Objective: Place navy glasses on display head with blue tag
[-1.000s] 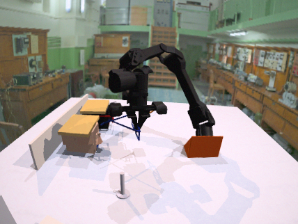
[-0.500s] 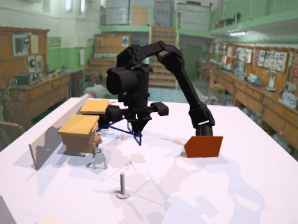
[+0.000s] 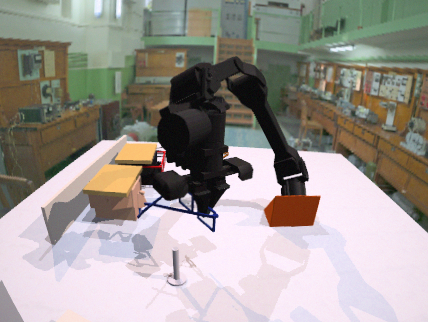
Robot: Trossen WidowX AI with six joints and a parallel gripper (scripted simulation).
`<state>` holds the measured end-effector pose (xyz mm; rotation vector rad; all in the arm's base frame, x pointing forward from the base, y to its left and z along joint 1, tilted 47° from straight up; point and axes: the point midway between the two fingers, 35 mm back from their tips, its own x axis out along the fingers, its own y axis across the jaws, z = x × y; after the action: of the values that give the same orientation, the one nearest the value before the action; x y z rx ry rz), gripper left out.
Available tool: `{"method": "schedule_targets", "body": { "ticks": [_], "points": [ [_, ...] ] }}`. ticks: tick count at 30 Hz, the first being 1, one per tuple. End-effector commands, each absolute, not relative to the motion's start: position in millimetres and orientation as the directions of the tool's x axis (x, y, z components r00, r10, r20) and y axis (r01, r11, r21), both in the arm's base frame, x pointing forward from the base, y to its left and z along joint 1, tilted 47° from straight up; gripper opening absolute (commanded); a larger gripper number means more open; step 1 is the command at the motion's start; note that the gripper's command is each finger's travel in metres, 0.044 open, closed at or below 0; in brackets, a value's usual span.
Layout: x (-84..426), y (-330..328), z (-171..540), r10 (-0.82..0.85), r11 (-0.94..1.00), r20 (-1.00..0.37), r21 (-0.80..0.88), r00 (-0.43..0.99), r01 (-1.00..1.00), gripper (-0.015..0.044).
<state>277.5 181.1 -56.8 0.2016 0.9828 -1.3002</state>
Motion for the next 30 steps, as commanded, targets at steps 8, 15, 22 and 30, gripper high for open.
{"method": "schedule_targets", "body": {
  "ticks": [8,15,22,30],
  "points": [
    [258.1,219.1,-101.6,-0.709,0.405,-0.702,-0.473,-0.057,0.783,0.0],
    [257.8,218.1,-103.9,-0.71,0.406,-0.702,-0.474,-0.057,0.781,0.0],
    [257.6,200.7,-122.4,-0.71,0.406,-0.702,-0.474,-0.057,0.782,0.0],
    [254.7,177.1,-143.9,-0.71,0.406,-0.701,-0.474,-0.056,0.782,0.0]
  ]
}}
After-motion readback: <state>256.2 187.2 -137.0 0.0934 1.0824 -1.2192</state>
